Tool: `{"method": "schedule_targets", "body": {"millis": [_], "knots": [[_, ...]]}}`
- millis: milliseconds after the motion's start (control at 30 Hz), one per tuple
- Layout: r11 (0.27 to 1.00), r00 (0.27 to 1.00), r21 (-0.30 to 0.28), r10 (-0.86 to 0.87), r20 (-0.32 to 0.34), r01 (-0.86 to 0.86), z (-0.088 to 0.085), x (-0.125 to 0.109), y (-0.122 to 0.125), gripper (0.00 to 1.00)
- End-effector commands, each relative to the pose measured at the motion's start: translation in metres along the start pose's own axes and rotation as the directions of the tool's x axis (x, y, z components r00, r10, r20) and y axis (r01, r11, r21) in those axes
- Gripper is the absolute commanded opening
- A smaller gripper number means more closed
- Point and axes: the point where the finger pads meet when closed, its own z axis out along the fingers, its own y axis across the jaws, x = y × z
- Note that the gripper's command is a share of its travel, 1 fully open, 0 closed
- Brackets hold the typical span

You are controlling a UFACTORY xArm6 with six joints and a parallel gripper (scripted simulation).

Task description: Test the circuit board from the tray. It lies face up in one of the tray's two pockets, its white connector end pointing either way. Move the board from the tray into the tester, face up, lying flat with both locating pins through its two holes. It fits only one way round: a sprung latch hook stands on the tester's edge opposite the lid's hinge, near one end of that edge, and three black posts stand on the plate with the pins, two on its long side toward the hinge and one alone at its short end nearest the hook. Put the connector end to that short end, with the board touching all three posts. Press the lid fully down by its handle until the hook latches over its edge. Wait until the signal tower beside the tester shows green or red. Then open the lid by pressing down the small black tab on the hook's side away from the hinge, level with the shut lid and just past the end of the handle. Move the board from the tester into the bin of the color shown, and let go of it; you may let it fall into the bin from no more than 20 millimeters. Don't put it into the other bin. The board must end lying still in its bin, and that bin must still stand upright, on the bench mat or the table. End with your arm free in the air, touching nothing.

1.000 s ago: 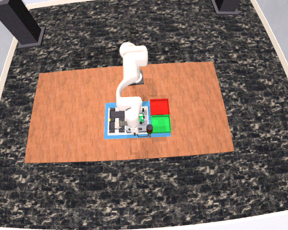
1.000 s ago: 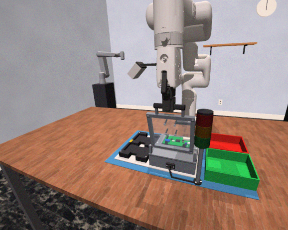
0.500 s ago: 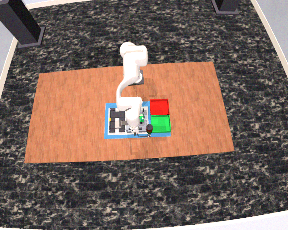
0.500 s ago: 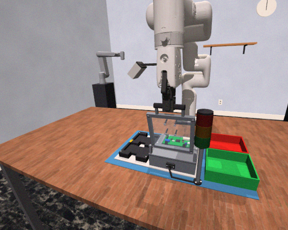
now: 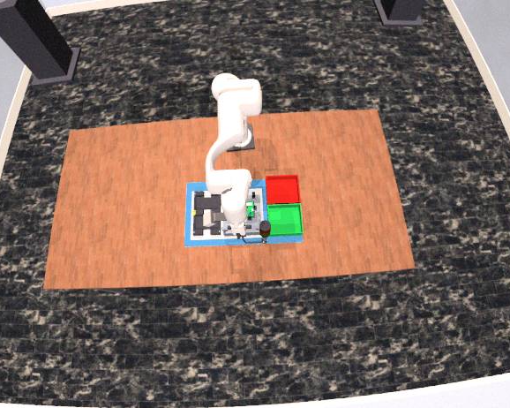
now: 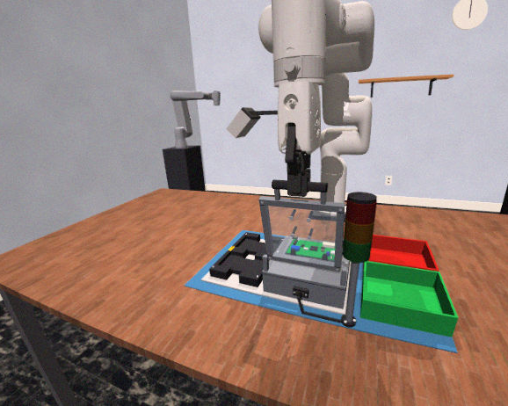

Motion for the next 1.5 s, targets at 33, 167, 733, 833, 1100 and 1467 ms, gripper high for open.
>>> {"method": "schedule_targets", "body": {"millis": [33,167,733,833,1100,1467], "knots": [[1.000,1.000,0.004,0.000,0.000,0.000,-0.003,0.000,0.003,0.00],[1.000,1.000,0.004,0.000,0.000,0.000,-0.004,0.000,0.007,0.00],[1.000,1.000,0.004,0.000,0.000,0.000,-0.006,0.000,0.030,0.00],[1.000,1.000,0.004,0.000,0.000,0.000,-0.006,0.000,0.036,0.00],[1.000,1.000,0.004,0.000,0.000,0.000,-0.006,0.000,0.049,0.00],[1.000,1.000,0.004,0.000,0.000,0.000,-0.002,0.000,0.078,0.00]]}}
